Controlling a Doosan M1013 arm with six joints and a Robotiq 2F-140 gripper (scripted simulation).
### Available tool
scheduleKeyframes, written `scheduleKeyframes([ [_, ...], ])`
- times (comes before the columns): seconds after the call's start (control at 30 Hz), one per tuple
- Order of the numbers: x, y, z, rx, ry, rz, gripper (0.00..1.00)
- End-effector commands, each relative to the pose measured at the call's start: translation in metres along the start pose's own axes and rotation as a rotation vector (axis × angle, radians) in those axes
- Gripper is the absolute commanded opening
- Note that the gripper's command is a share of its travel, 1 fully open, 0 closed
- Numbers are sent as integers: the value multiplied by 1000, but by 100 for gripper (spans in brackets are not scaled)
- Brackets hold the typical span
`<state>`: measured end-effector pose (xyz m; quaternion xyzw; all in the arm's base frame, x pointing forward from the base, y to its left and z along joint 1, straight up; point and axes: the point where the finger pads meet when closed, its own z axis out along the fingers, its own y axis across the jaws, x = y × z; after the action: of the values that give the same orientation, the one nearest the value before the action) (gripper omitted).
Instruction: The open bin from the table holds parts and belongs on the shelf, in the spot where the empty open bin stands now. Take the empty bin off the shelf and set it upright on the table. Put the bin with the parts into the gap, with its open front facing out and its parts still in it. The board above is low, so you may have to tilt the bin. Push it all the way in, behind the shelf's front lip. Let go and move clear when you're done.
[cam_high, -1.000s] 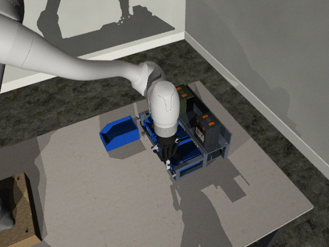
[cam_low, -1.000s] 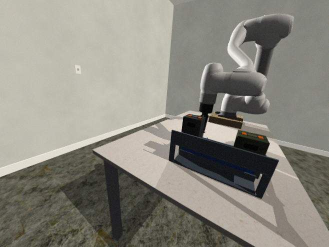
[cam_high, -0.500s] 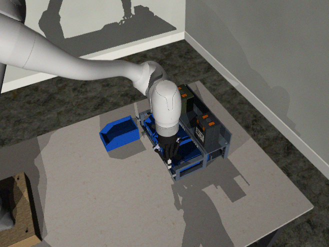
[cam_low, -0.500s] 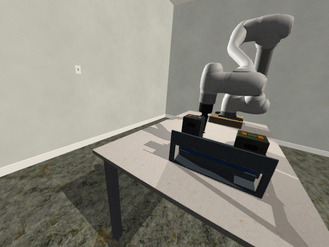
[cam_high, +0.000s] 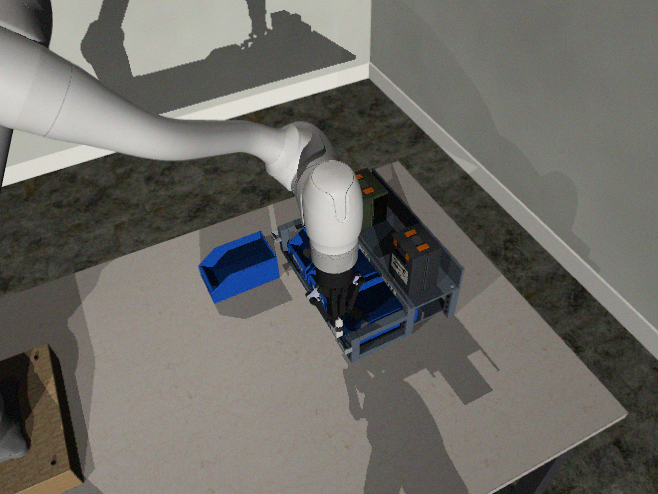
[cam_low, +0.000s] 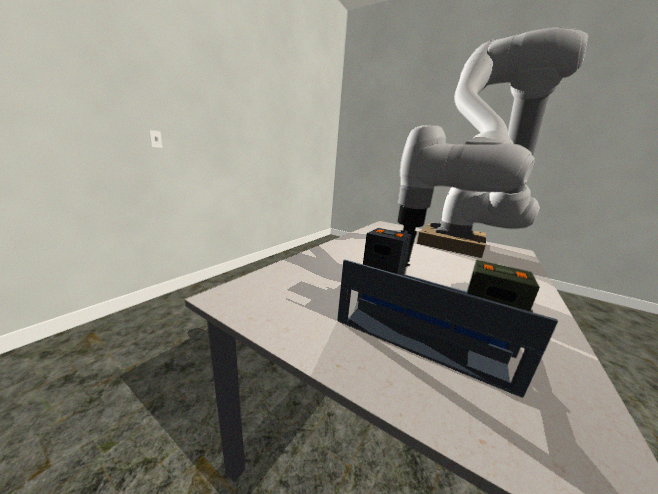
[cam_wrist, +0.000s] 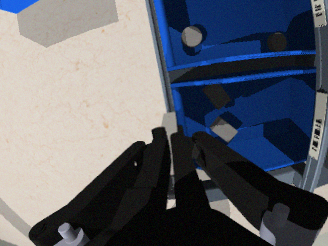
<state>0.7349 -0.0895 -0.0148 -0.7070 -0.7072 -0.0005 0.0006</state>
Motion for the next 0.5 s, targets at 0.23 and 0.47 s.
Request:
scheduleKeyframes([
  [0.23,0,-1,-1,0,0,0,10],
  [0.47,0,-7,-7,0,0,0,10],
])
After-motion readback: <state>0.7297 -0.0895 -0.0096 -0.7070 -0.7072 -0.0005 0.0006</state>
